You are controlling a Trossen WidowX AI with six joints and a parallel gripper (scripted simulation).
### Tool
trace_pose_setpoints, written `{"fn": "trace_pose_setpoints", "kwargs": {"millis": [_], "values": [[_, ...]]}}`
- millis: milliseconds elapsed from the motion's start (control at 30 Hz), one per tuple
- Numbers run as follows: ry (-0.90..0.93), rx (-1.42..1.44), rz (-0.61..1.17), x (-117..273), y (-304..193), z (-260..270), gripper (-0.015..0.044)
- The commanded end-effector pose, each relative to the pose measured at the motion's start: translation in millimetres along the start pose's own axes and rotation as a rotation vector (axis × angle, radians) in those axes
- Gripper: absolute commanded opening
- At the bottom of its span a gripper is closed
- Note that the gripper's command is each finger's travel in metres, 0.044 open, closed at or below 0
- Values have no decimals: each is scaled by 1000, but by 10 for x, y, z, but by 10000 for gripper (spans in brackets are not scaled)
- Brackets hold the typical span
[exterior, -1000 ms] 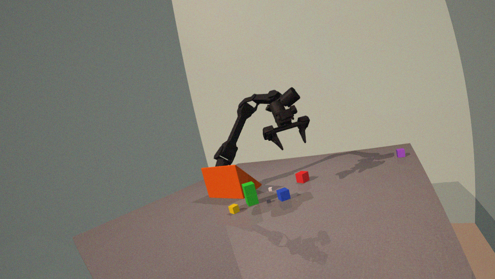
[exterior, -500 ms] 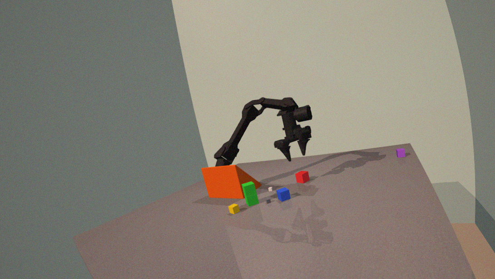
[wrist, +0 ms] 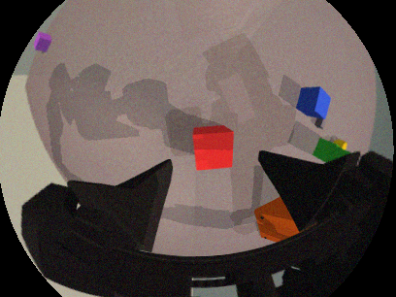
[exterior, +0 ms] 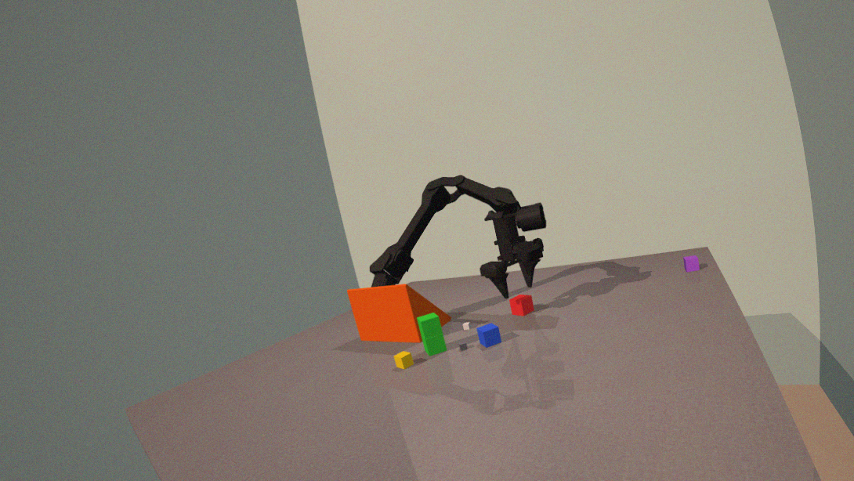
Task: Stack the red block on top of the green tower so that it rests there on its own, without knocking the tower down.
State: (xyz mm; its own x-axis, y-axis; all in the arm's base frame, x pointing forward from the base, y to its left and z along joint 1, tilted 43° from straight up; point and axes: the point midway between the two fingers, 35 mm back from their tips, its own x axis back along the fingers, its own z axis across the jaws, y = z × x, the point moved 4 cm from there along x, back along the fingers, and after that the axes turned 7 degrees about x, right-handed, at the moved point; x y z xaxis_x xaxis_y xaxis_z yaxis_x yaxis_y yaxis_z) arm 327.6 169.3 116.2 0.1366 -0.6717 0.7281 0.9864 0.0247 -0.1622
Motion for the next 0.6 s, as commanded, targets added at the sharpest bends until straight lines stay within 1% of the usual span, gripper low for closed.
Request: {"fn": "trace_pose_setpoints", "kwargs": {"millis": [0, 567], "values": [[5, -8, -7, -15, 10, -12, 440], [6, -8, -7, -288, 20, -8, 440]]}}
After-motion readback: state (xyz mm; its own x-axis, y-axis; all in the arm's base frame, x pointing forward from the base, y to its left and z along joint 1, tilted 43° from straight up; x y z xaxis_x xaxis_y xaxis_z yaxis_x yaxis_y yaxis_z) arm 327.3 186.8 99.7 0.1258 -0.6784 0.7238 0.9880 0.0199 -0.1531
